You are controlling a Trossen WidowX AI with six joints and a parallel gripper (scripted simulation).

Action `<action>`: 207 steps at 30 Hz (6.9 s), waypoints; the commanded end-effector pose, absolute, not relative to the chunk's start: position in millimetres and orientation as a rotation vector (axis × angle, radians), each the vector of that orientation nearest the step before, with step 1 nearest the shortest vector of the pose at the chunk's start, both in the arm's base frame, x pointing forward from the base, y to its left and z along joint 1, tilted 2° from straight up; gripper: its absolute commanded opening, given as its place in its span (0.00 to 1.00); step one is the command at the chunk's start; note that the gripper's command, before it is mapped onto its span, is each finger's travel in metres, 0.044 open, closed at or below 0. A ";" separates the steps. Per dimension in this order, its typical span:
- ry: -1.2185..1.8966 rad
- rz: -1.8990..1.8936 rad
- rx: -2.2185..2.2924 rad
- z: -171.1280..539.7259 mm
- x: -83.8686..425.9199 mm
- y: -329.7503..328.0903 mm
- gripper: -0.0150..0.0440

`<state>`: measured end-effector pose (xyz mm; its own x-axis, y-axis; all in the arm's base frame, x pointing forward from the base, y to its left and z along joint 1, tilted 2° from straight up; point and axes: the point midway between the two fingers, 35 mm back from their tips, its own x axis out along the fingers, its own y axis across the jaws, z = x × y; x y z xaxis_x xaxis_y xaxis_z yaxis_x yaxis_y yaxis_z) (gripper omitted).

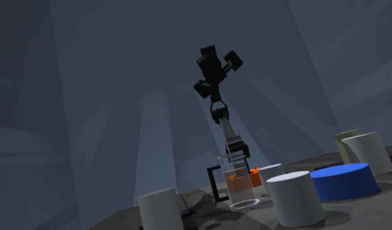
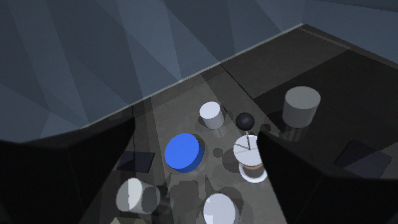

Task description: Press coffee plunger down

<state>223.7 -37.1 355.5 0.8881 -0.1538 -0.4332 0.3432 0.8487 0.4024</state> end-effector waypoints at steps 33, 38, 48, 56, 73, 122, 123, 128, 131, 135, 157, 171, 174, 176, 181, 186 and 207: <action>0.469 -0.333 0.058 247.6 285.9 -93.4 1.00; 0.469 -0.333 0.058 243.7 292.3 -95.9 1.00; 0.468 -0.333 0.058 239.3 299.2 -98.5 0.87; 0.468 -0.333 0.058 239.3 299.2 -98.5 0.51; 0.468 -0.333 0.058 232.3 300.9 -99.2 0.45; 0.467 -0.334 0.057 153.4 317.2 -107.5 0.45; 0.467 -0.334 0.057 152.1 318.1 -107.9 0.45; 0.466 -0.334 0.057 149.8 322.8 -110.0 0.45; 0.466 -0.334 0.057 150.1 325.2 -111.0 0.45; 0.466 -0.334 0.057 150.7 327.4 -111.9 0.45; 0.465 -0.334 0.057 154.2 333.1 -114.1 0.45; 0.465 -0.334 0.057 155.5 335.3 -114.9 0.45; 0.465 -0.334 0.057 155.6 335.8 -115.1 0.45; 0.465 -0.334 0.057 155.7 336.0 -115.2 0.45; 0.465 -0.334 0.057 156.6 336.6 -115.3 0.45; 0.465 -0.334 0.057 156.6 337.4 -115.6 0.45; 0.448 -0.336 0.062 161.3 337.8 -115.7 0.72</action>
<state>338.0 -115.7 161.6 0.8480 -0.3054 -0.4331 0.3321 0.9431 -0.0147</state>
